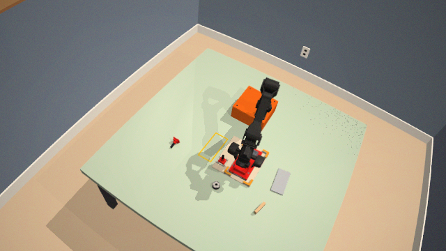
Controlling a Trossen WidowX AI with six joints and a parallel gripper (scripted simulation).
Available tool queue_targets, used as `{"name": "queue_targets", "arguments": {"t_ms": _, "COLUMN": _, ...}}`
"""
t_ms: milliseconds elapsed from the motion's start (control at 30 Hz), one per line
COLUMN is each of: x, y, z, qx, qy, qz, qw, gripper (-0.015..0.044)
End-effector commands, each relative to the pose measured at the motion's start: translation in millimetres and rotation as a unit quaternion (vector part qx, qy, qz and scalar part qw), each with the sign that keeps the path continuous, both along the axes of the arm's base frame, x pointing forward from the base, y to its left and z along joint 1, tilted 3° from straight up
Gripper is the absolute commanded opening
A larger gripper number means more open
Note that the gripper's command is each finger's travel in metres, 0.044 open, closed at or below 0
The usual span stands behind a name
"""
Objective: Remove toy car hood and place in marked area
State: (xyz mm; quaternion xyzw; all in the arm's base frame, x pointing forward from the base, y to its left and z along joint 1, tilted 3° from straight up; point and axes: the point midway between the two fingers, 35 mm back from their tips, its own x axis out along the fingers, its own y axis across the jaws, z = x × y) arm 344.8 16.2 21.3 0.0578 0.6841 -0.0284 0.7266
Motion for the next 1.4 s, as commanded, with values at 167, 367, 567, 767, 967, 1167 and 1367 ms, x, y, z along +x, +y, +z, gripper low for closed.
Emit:
{"name": "queue_targets", "arguments": {"t_ms": 167, "x": -1.1, "y": 0.6, "z": -5.1, "qx": 0.002, "qy": 0.002, "qz": -0.002, "qw": 1.0, "gripper": 0.044}}
{"name": "queue_targets", "arguments": {"t_ms": 367, "x": -0.9, "y": 0.7, "z": -8.1, "qx": 0.002, "qy": 0.002, "qz": -0.002, "qw": 1.0, "gripper": 0.044}}
{"name": "queue_targets", "arguments": {"t_ms": 567, "x": -0.8, "y": 0.9, "z": -11.0, "qx": 0.002, "qy": 0.002, "qz": -0.002, "qw": 1.0, "gripper": 0.044}}
{"name": "queue_targets", "arguments": {"t_ms": 767, "x": -0.6, "y": 1.0, "z": -13.9, "qx": 0.002, "qy": 0.002, "qz": -0.002, "qw": 1.0, "gripper": 0.044}}
{"name": "queue_targets", "arguments": {"t_ms": 967, "x": -0.5, "y": 1.1, "z": -16.9, "qx": 0.002, "qy": 0.002, "qz": -0.002, "qw": 1.0, "gripper": 0.044}}
{"name": "queue_targets", "arguments": {"t_ms": 1167, "x": -0.4, "y": 1.2, "z": -19.8, "qx": 0.002, "qy": 0.002, "qz": -0.002, "qw": 1.0, "gripper": 0.044}}
{"name": "queue_targets", "arguments": {"t_ms": 1367, "x": 1.0, "y": 0.7, "z": -18.0, "qx": 0.0, "qy": 0.0, "qz": 0.0, "qw": 1.0, "gripper": 0.0335}}
